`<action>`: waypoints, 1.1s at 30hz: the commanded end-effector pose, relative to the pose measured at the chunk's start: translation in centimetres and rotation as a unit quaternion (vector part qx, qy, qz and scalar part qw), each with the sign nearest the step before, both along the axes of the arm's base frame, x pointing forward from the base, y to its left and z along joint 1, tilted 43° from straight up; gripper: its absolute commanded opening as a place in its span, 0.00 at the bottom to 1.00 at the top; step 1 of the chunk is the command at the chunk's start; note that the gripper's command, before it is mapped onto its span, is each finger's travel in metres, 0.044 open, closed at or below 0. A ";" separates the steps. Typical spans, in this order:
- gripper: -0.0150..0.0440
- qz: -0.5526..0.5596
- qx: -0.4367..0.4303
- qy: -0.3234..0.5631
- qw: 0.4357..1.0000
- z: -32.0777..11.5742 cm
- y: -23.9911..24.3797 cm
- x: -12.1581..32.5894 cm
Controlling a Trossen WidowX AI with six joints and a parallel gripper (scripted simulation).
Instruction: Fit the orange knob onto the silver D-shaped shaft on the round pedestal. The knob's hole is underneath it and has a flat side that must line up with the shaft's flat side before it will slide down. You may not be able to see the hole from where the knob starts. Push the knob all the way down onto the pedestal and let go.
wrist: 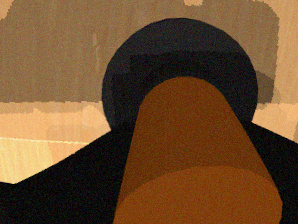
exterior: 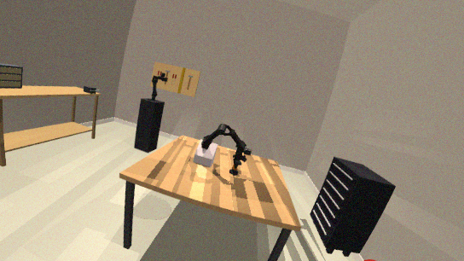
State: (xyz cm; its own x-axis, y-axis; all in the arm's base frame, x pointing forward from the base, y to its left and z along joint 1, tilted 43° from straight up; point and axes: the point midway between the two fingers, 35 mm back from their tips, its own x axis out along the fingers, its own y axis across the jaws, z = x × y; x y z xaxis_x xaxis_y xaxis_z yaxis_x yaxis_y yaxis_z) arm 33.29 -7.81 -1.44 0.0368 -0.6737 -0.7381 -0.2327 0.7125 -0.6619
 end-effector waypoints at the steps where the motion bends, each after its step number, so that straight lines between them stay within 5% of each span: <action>1: 0.52 0.000 0.000 0.000 1.000 0.0 0.0 0.0; 12: 1.00 0.000 0.000 0.000 1.000 0.0 0.0 0.0; 21: 1.00 0.000 0.000 0.000 1.000 0.2 0.2 0.0; 27: 1.00 0.000 0.002 0.000 1.000 6.8 6.4 -0.3; 33: 1.00 0.000 0.002 0.000 1.000 7.0 6.7 0.0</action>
State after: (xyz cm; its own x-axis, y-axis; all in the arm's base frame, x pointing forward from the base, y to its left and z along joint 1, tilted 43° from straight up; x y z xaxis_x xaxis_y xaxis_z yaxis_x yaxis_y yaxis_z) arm 33.57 -1.43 5.14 0.0583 -0.6685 -0.7414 -0.2352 0.7125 -0.6610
